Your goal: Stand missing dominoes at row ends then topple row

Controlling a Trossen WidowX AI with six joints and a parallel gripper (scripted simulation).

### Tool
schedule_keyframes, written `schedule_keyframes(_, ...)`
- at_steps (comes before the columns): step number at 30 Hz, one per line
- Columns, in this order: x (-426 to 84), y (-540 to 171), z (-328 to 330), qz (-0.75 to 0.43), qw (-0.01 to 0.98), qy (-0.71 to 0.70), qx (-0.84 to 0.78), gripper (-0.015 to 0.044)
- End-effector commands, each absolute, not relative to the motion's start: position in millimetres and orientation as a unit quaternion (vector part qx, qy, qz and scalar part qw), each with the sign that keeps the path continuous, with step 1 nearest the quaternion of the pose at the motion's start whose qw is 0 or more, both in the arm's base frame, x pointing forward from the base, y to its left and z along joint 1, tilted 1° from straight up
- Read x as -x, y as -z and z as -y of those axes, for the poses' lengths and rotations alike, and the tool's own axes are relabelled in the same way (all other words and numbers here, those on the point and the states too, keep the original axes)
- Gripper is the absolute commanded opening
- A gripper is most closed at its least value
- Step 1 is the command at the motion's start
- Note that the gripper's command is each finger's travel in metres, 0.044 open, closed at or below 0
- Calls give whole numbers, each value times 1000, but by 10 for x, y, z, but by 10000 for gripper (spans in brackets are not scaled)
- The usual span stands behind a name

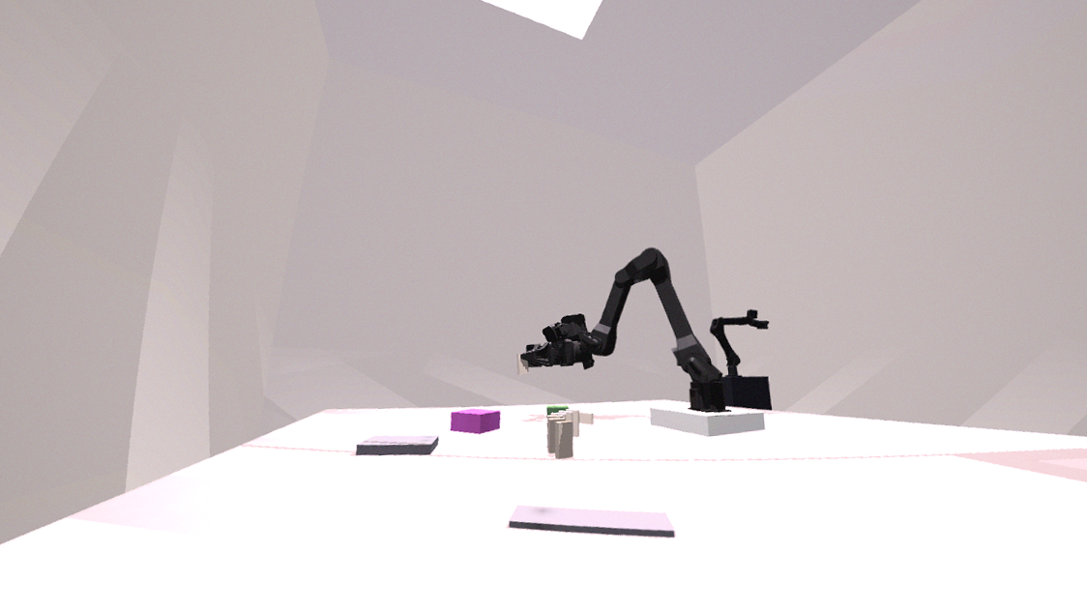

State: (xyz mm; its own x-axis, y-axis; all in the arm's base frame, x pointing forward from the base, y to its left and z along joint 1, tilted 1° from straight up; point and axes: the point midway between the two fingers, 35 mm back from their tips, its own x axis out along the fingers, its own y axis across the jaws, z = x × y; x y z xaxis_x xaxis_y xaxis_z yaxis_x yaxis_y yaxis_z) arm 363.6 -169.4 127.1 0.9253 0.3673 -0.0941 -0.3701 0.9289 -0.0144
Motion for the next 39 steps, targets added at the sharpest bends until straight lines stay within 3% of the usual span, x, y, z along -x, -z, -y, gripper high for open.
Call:
schedule_keyframes(1,-3607,-1278,1671,-41,980,-192,16,26)
schedule_keyframes(14,-3613,-1257,1674,-41,980,-192,17,26)
schedule_keyframes(39,-3716,-436,1681,-42,981,-191,17,26)
